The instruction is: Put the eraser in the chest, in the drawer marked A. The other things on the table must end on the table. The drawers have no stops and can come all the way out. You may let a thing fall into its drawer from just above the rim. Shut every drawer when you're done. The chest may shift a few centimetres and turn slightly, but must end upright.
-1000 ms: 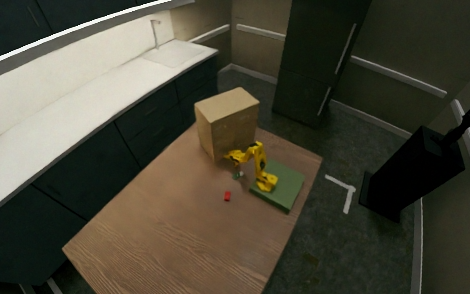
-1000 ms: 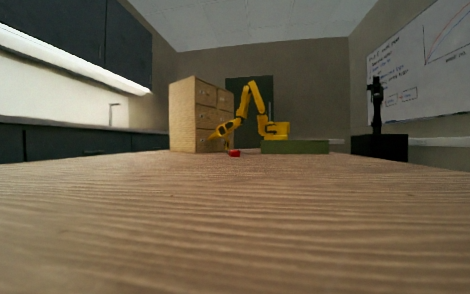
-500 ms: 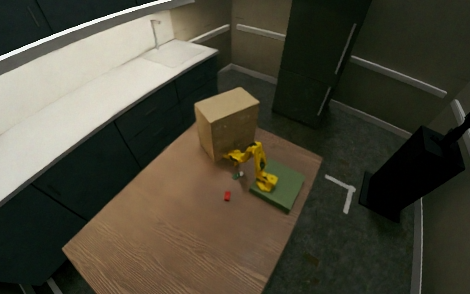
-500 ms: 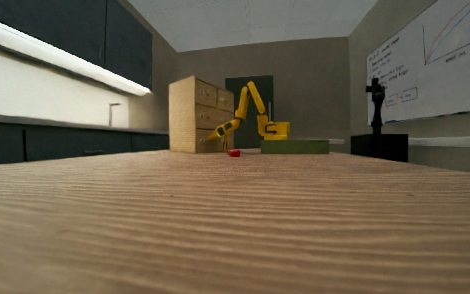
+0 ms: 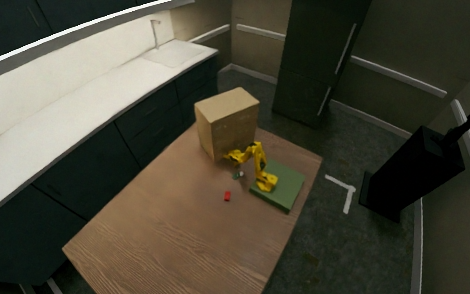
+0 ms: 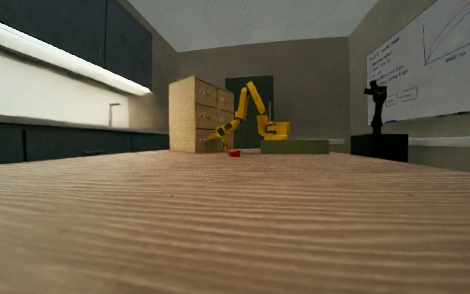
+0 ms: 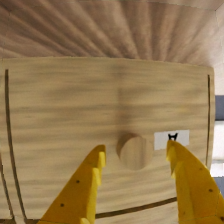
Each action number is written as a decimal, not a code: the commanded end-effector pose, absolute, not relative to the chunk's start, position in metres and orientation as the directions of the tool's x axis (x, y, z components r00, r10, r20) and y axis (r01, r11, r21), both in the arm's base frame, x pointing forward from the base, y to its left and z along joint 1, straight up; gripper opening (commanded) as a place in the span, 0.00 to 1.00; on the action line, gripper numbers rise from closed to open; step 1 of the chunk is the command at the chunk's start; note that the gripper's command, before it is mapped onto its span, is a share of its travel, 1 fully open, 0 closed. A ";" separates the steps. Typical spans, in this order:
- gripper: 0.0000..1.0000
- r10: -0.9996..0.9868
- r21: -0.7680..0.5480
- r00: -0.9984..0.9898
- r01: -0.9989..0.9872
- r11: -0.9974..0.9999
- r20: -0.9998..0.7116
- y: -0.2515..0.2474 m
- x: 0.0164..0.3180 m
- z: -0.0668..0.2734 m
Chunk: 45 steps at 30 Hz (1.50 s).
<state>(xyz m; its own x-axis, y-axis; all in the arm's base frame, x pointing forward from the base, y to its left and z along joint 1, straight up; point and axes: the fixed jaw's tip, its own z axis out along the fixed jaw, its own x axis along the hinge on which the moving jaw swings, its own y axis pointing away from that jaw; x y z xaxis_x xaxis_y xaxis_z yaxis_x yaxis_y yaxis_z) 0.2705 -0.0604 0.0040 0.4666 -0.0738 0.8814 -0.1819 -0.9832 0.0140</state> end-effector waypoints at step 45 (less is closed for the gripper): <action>0.08 -0.080 0.015 0.466 -0.197 -0.980 0.881 -0.065 0.270 0.001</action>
